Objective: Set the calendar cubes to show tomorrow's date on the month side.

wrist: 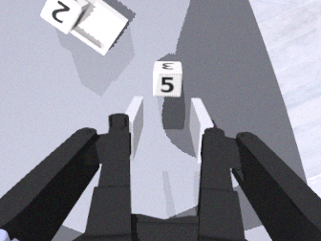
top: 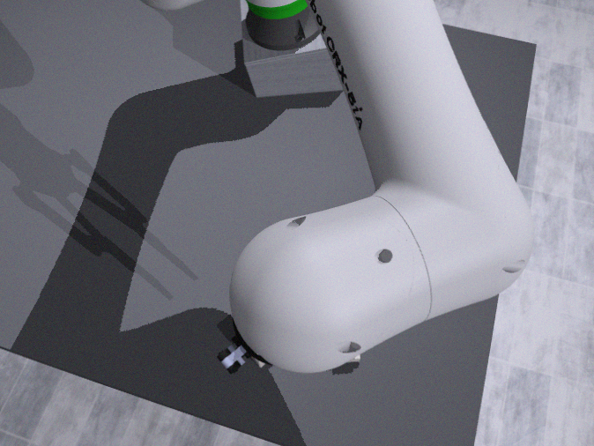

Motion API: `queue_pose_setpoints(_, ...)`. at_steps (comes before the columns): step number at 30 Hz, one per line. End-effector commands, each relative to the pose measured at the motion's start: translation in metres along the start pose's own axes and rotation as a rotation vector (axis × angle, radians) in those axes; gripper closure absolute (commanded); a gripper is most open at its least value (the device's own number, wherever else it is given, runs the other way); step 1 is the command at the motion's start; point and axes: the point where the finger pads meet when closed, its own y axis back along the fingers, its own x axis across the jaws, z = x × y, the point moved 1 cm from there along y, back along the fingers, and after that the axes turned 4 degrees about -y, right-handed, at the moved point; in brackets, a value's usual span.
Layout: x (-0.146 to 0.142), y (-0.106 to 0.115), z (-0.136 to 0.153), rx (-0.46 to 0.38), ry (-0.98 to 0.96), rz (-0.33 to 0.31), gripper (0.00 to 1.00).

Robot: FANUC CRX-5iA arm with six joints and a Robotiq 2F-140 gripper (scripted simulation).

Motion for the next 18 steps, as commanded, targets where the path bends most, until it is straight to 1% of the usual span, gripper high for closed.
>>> queue_pose_setpoints(1, 0.0009, -0.0005, -0.0029, -0.080, 0.002, 0.002, 0.65)
queue_pose_setpoints(4, 0.0007, -0.0007, -0.0051, -0.180, 0.002, 0.009, 0.65)
queue_pose_setpoints(6, 0.0007, -0.0007, -0.0051, -0.180, 0.002, 0.009, 0.65)
queue_pose_setpoints(9, -0.0003, -0.0004, -0.0063, -0.251, 0.000, 0.016, 0.65)
queue_pose_setpoints(15, -0.0002, -0.0009, -0.0104, -0.268, 0.000, 0.017, 0.65)
queue_pose_setpoints(18, 0.0012, -0.0015, -0.0126, -0.331, 0.003, 0.022, 0.65)
